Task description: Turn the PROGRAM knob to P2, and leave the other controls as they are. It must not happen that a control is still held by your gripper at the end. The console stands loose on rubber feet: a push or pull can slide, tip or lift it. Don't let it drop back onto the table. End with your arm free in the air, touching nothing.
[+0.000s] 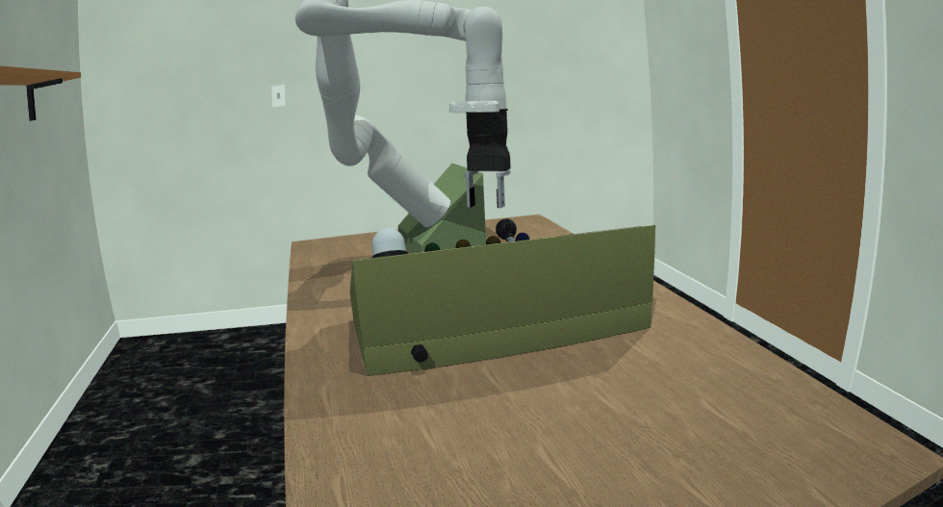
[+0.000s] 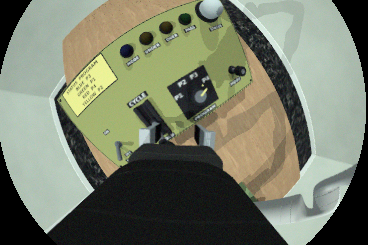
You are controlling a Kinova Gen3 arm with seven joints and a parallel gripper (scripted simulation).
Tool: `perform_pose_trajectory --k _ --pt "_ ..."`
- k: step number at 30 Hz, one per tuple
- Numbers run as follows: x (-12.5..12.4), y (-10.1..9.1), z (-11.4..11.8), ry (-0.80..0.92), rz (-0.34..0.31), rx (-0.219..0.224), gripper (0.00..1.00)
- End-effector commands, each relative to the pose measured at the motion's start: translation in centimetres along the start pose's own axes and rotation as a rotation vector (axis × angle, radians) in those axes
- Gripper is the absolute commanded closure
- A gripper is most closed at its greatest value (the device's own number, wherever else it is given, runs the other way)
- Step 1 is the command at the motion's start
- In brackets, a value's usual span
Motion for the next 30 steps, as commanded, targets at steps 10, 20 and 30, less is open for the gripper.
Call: perform_pose_trajectory --k 10,20,30 --pt "1.3 -3.5 0.8 -0.001 0.003 -0.007 0.00" --pt "3.2 -8.1 2.1 -0.001 0.003 -0.007 0.00" --pt "4.2 -10.5 2.7 -0.001 0.003 -0.007 0.00"
Point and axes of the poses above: the point where the finger pads meet when closed, its own y axis out along the fingers, its own z axis across the jaws, x = y × z, the point moved 3 cm from there along -y, back along the fingers, and after that the axes turned 3 degrees about -y, right-handed, at the moved point
